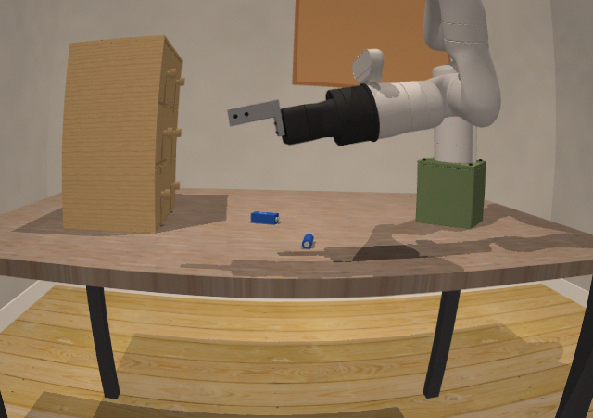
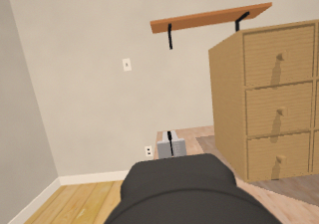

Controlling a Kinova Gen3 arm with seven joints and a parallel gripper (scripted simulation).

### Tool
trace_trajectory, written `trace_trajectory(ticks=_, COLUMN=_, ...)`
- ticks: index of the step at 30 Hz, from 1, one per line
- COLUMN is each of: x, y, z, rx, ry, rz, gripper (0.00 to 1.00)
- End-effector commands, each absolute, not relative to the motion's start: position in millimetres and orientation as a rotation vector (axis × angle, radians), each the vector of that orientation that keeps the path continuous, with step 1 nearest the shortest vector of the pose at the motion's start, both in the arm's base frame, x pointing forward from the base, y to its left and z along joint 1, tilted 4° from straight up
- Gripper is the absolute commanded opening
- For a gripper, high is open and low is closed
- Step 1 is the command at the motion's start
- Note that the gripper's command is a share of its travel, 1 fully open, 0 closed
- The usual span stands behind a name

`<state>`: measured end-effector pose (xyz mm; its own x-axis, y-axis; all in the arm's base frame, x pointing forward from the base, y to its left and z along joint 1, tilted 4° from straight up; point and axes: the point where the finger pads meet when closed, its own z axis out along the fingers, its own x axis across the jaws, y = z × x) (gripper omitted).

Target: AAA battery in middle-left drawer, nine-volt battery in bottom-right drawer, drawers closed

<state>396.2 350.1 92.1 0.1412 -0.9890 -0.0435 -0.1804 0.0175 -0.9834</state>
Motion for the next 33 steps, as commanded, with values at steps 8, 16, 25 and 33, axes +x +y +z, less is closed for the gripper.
trace_trajectory(ticks=8, x=394.9, y=350.2, z=98.5, rx=-1.404, ry=1.27, rz=-0.966, gripper=0.0)
trace_trajectory(ticks=16, x=393.2, y=349.8, z=100.9, rx=-1.43, ry=1.291, rz=-0.949, gripper=0.0)
trace_trajectory(ticks=25, x=389.9, y=349.1, z=105.1, rx=-1.477, ry=1.331, rz=-0.916, gripper=0.0)
trace_trajectory(ticks=33, x=387.4, y=348.5, z=108.5, rx=-1.514, ry=1.362, rz=-0.889, gripper=0.0)
